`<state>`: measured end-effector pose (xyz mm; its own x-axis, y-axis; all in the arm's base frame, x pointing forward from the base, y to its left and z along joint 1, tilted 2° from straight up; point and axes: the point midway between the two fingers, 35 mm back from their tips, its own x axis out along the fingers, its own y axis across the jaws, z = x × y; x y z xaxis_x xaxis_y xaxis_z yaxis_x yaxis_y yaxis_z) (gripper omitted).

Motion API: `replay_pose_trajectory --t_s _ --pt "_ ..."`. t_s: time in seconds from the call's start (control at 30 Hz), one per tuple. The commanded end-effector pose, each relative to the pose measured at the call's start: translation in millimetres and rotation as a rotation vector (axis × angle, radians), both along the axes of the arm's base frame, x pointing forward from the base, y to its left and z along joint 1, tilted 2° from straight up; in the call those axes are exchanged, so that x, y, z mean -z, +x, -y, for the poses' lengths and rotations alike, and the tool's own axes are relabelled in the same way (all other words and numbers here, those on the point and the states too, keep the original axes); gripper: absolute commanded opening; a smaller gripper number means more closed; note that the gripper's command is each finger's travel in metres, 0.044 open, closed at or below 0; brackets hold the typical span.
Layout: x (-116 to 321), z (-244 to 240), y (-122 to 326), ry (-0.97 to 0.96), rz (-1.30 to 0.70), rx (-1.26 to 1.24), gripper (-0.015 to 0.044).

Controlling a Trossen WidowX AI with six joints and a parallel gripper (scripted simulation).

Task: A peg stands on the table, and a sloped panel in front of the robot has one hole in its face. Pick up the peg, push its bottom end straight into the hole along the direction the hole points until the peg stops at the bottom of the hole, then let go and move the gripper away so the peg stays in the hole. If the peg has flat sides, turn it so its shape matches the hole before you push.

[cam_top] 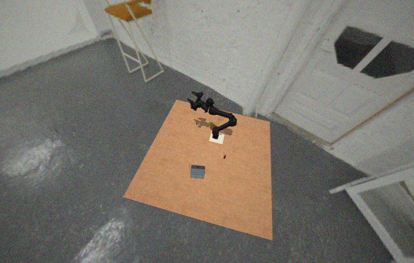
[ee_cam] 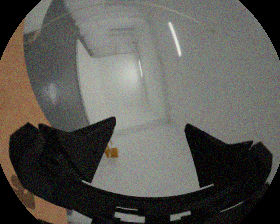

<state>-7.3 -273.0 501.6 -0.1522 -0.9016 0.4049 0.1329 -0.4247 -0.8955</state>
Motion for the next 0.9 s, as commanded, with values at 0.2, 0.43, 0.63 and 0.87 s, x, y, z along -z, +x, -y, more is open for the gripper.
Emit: replay_pose_trajectory --t_s 0.2,0.43,0.63,0.87 --pt "19.1 17.8 39.5 0.097 0.051 -0.164 0.044" --pt "29.4 21.3 67.8 0.147 0.003 -0.245 0.044" --pt "43.1 25.4 92.7 0.21 0.024 -0.332 0.044" --pt "61.3 26.8 124.5 0.294 0.056 -0.439 0.044"
